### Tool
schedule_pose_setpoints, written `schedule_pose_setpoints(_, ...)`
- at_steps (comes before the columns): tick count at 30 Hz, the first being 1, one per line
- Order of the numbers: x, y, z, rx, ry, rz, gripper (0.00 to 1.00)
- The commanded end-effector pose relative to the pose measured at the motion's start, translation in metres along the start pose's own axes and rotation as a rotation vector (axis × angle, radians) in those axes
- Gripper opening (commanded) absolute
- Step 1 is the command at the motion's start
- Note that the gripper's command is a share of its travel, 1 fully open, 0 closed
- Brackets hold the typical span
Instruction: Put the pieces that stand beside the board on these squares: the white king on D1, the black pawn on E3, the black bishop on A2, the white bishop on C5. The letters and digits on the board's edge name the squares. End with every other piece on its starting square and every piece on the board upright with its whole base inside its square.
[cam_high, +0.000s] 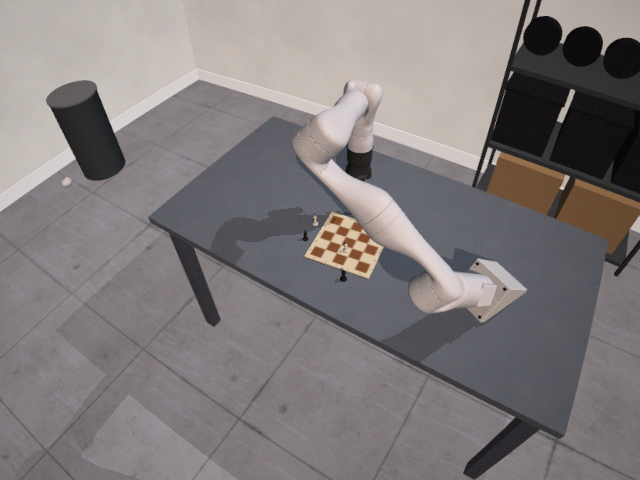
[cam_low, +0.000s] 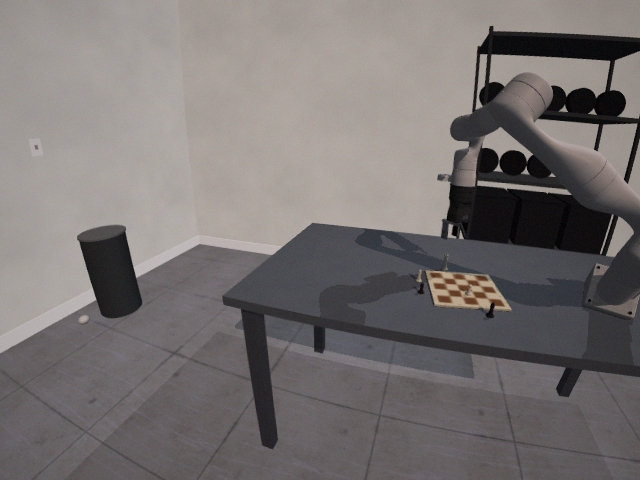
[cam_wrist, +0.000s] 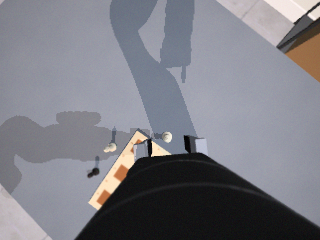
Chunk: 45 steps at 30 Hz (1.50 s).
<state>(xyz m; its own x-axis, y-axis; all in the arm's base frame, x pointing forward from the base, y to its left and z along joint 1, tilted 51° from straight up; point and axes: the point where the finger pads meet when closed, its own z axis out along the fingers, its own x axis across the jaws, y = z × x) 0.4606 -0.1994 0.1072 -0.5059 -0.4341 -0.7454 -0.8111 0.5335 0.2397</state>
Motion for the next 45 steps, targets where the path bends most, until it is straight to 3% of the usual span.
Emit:
schedule_pose_setpoints(1, -0.0023, 0.0011, -0.0009, 0.003, -0.003, 0.060, 1.00)
schedule_pose_setpoints(16, -0.0004, 0.0018, -0.0016, 0.012, -0.004, 0.191, 1.00)
schedule_pose_setpoints(32, -0.0001, 0.0020, -0.0018, 0.014, -0.004, 0.216, 1.00)
schedule_pose_setpoints(33, -0.0001, 0.0020, -0.0018, 0.014, -0.004, 0.216, 0.79)
schedule_pose_setpoints(45, -0.0001, 0.0020, -0.0018, 0.014, -0.004, 0.216, 0.79)
